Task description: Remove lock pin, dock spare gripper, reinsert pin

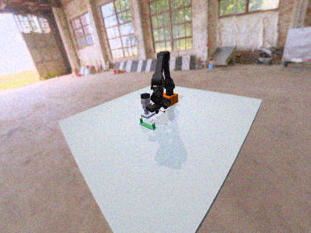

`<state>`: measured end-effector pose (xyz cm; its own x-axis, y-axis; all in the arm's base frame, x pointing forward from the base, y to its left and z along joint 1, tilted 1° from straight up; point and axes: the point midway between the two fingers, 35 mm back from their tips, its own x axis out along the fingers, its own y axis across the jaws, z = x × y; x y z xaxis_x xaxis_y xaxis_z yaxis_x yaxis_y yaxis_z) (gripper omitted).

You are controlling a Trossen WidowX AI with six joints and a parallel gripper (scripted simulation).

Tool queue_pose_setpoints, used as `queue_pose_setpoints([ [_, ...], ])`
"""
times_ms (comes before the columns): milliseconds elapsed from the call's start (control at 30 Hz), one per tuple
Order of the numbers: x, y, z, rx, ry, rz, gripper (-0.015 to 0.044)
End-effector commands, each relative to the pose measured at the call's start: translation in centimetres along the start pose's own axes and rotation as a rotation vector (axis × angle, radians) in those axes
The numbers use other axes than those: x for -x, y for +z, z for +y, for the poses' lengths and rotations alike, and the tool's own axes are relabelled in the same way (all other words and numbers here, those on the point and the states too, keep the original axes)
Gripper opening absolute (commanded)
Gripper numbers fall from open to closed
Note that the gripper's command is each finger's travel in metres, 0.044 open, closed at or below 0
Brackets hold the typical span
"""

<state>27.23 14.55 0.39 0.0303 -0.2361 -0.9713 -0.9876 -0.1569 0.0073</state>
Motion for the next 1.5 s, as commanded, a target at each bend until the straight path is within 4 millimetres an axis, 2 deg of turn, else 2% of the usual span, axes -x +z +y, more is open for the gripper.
queue_pose_setpoints([
  [0, -0.4, 0.2, -0.1, -0.006, -0.006, -0.006, 0.0],
  [1467, -1.0, -3.0, -0.4, -0.004, 0.006, -0.007, 0.0],
])
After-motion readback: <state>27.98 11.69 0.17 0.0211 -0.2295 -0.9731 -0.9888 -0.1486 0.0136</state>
